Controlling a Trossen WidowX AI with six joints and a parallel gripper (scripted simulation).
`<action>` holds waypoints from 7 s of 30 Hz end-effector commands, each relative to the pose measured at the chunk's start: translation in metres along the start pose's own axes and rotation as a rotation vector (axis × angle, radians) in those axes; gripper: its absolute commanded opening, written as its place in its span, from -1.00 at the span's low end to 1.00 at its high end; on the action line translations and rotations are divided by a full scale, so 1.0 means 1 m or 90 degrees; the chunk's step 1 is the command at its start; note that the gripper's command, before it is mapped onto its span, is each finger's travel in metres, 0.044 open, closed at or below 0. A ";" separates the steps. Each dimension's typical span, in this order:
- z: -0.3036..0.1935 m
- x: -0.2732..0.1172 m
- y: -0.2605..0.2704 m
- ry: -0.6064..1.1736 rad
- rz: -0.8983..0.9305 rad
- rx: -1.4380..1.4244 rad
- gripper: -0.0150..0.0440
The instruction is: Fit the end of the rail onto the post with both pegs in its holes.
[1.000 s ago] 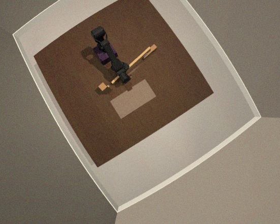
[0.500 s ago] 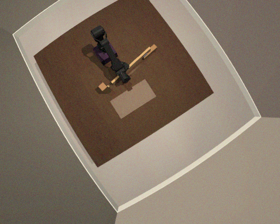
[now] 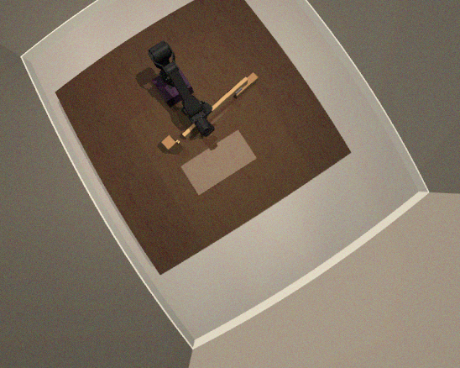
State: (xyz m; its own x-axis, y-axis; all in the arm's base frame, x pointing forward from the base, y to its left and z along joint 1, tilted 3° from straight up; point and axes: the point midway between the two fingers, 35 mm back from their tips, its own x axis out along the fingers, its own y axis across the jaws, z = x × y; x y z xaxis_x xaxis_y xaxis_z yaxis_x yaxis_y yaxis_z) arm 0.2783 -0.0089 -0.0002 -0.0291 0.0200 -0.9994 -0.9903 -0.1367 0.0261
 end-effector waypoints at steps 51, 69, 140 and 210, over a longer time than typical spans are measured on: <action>0.001 -0.009 -0.001 -0.004 -0.008 -0.001 -0.49; 0.001 -0.009 0.000 -0.004 -0.008 -0.001 -0.49; -0.019 -0.010 -0.002 -0.002 -0.008 0.000 -0.49; -0.040 -0.010 -0.002 -0.001 -0.008 0.000 -0.49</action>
State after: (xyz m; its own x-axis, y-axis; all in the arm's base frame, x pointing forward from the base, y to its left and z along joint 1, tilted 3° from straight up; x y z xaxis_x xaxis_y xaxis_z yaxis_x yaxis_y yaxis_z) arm 0.2837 -0.0470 0.0076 -0.0226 0.0240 -0.9995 -0.9908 -0.1336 0.0192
